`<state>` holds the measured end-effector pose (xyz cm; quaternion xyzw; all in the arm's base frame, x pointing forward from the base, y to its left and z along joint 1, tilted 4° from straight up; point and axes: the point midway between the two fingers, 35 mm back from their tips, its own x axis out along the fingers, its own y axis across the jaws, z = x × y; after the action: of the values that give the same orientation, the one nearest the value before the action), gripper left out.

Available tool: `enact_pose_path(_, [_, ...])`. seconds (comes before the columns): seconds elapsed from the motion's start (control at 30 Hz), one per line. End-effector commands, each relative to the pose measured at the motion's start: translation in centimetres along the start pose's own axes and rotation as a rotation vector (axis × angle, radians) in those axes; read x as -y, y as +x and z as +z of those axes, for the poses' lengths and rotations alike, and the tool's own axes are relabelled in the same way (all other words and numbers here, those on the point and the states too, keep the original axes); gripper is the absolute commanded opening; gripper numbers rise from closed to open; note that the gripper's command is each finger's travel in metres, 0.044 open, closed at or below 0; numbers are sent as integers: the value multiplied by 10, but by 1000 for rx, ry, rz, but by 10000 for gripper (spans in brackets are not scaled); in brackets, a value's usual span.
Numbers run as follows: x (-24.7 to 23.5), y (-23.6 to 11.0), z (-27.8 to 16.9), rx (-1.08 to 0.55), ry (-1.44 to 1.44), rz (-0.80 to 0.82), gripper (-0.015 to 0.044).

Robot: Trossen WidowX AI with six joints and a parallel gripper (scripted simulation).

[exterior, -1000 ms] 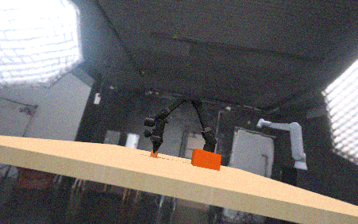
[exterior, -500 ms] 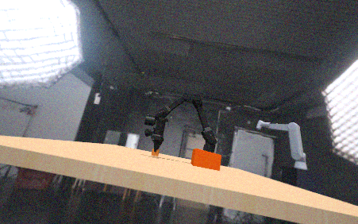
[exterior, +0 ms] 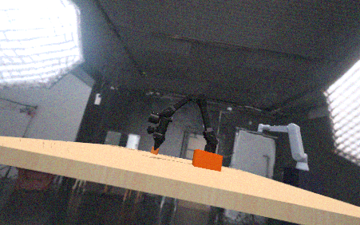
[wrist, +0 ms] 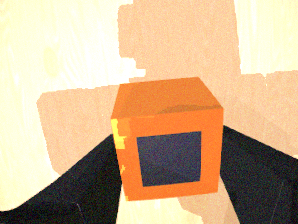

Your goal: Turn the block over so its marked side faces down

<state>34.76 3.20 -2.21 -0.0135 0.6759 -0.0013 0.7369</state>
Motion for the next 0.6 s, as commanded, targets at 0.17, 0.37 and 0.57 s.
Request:
enact_pose_path(0.17, [0, 3, 0, 142, -5, -5, 0])
enact_pose_path(0.37, [0, 4, -2, 236, -4, -5, 0])
enact_pose_path(0.57, [1, 3, -5, 330, -3, -4, 0])
